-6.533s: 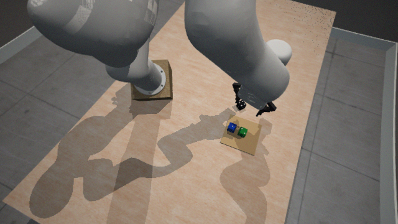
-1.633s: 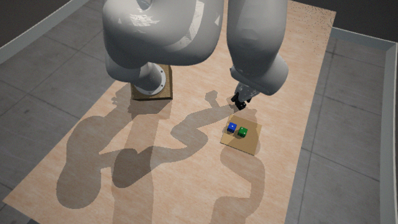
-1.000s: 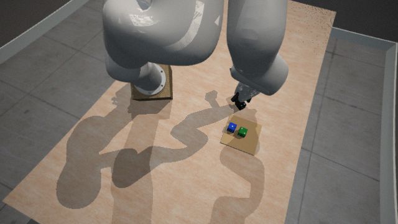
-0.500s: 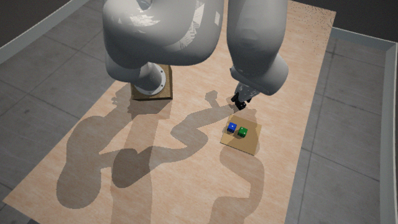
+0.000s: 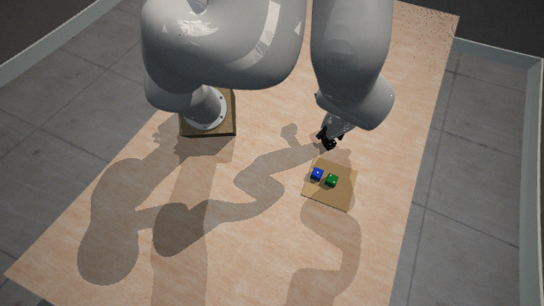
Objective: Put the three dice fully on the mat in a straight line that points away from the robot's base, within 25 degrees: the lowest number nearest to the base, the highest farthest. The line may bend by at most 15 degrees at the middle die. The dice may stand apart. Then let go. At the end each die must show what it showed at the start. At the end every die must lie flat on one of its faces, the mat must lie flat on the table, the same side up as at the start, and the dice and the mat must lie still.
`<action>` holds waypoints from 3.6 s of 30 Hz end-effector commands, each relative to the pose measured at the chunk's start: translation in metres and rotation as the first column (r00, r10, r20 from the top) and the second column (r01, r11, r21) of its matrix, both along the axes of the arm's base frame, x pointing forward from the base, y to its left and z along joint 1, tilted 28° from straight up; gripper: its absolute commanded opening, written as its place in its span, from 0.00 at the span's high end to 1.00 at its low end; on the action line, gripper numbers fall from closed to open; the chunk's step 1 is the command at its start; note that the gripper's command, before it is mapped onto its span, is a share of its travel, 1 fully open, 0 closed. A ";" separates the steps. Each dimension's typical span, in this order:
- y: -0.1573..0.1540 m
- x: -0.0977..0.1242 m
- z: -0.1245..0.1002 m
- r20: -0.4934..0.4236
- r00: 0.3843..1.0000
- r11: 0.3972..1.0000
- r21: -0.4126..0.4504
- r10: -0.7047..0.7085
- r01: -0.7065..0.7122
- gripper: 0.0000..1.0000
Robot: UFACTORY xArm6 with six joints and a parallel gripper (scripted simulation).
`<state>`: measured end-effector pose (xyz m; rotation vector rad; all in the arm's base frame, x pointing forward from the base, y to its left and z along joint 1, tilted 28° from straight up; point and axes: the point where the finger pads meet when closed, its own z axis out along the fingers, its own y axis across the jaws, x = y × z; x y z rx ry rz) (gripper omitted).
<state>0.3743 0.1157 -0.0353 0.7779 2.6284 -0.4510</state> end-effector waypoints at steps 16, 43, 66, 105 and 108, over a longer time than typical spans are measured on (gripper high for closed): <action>0.001 0.001 0.001 0.002 1.000 1.000 0.002 0.001 -0.001 0.53; -0.004 0.004 -0.011 0.002 1.000 1.000 0.002 0.001 -0.001 0.53; -0.013 0.010 -0.029 0.002 1.000 1.000 0.002 0.001 -0.001 0.53; -0.013 0.010 -0.029 0.002 1.000 1.000 0.002 0.001 -0.001 0.73; -0.013 0.010 -0.029 0.002 1.000 1.000 0.002 0.001 -0.001 0.73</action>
